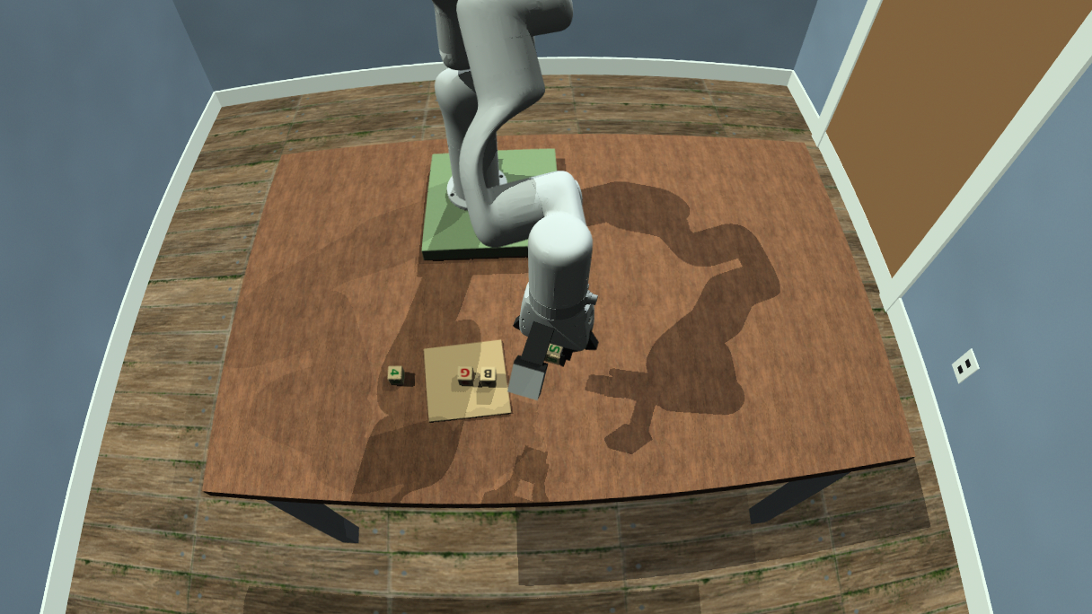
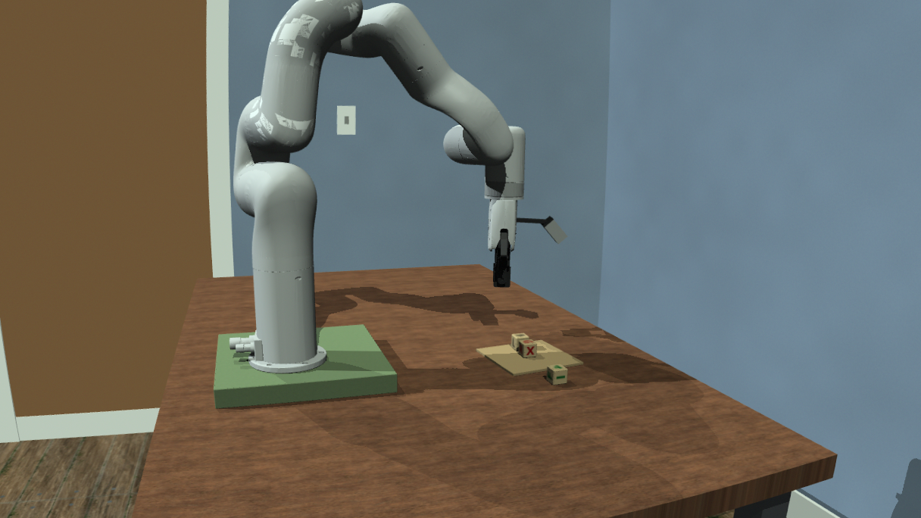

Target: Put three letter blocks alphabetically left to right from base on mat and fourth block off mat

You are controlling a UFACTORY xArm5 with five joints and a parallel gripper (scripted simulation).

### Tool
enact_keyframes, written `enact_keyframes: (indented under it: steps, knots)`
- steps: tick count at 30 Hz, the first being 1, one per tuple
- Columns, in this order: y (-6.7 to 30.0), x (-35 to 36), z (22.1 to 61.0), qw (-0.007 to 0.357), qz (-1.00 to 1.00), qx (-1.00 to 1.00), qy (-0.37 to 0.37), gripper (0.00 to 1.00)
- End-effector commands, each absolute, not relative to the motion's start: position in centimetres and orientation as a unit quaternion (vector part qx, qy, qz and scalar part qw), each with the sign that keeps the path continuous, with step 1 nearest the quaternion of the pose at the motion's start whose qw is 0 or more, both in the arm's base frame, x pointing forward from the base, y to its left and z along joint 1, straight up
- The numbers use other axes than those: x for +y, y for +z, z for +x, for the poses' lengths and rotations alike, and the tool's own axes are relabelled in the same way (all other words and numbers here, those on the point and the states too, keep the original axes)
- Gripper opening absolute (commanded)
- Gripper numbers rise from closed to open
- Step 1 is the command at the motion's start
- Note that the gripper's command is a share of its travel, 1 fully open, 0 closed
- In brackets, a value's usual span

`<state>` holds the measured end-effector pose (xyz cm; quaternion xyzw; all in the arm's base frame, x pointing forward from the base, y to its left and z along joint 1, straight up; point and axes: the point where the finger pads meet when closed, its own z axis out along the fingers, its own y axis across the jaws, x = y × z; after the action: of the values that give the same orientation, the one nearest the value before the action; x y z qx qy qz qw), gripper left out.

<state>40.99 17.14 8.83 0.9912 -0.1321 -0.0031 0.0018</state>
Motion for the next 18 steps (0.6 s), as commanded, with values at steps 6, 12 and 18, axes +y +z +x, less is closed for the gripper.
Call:
enact_keyframes:
  steps: [6,12,18]
  knots:
    - [9.0,17.2,41.1,0.001,0.991,-0.133,-0.001,0.21]
    - [9.1,14.2,41.8,0.001,0.973,-0.23,-0.001,0.21]
    - [9.2,11.5,42.3,0.001,0.95,-0.311,-0.001,0.21]
